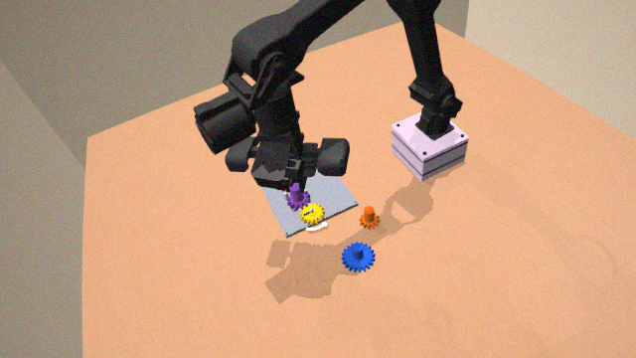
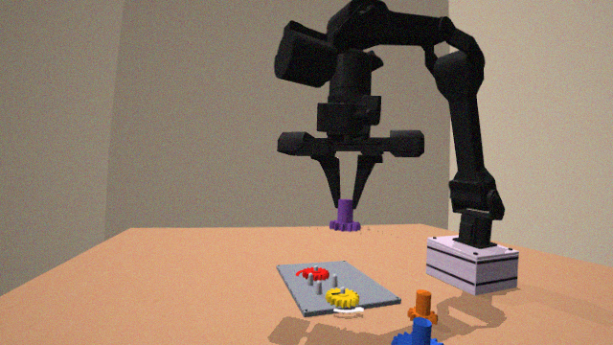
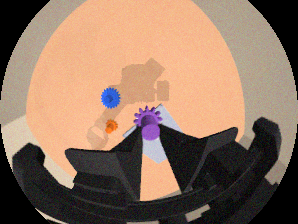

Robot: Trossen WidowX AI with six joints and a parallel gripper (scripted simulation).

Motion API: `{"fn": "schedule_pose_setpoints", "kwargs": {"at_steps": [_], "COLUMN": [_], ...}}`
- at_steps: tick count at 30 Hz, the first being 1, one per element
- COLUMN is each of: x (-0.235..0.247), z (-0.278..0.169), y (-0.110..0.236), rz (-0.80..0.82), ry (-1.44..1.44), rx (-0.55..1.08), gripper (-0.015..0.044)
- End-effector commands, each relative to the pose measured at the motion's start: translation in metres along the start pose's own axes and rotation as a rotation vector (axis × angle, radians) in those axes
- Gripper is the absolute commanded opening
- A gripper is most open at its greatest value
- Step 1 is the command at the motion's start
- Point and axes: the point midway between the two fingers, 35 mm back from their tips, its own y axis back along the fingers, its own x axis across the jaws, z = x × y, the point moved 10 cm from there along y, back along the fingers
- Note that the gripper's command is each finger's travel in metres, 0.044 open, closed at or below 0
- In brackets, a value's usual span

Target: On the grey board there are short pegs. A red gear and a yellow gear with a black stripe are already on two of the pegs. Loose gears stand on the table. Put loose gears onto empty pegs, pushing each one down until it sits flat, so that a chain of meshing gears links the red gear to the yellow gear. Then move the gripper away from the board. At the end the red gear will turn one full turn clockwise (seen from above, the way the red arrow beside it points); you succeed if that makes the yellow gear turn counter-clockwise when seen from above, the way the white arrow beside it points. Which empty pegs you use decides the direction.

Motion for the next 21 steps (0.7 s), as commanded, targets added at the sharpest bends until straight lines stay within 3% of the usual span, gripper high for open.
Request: {"fn": "schedule_pose_setpoints", "kwargs": {"at_steps": [1,21], "x": [-0.01,-0.047], "z": [-0.009,-0.051], "y": [-0.007,-0.041], "rz": [0.003,0.0], "ry": [-0.004,-0.006], "rx": [0.0,0.004], "gripper": [0.0,0.0]}}
